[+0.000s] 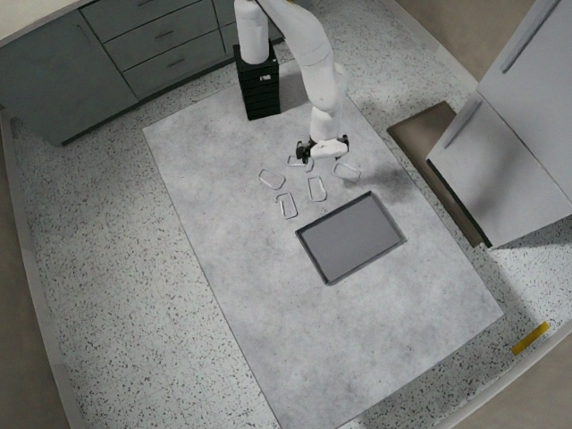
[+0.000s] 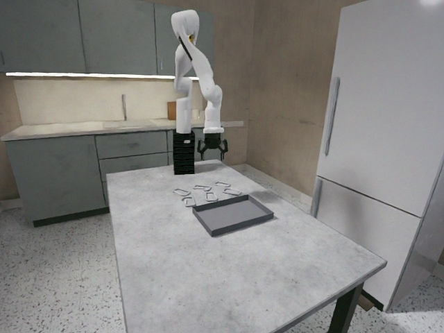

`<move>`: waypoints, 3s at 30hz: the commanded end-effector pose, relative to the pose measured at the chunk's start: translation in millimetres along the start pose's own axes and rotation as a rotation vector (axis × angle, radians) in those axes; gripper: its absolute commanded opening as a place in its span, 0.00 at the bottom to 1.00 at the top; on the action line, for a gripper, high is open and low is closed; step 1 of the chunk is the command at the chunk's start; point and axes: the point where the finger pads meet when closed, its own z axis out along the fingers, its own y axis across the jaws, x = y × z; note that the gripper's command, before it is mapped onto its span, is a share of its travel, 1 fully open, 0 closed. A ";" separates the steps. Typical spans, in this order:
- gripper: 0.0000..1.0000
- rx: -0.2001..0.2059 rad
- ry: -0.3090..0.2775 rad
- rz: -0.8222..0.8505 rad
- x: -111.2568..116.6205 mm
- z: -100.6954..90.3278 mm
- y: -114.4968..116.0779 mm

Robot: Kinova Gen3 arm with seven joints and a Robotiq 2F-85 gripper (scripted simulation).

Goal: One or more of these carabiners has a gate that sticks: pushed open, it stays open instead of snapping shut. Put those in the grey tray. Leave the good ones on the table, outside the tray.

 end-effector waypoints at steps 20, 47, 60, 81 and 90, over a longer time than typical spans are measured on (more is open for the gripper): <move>1.00 0.003 0.005 -0.002 -0.4 -91.8 1.0; 1.00 0.000 0.002 -0.351 -2.1 -89.5 -0.3; 1.00 -0.003 0.002 -0.698 -2.6 -89.9 -2.0; 1.00 -0.006 -0.003 -0.999 -2.7 -90.2 -3.5; 1.00 -0.008 0.001 -0.998 -13.7 -40.3 -35.9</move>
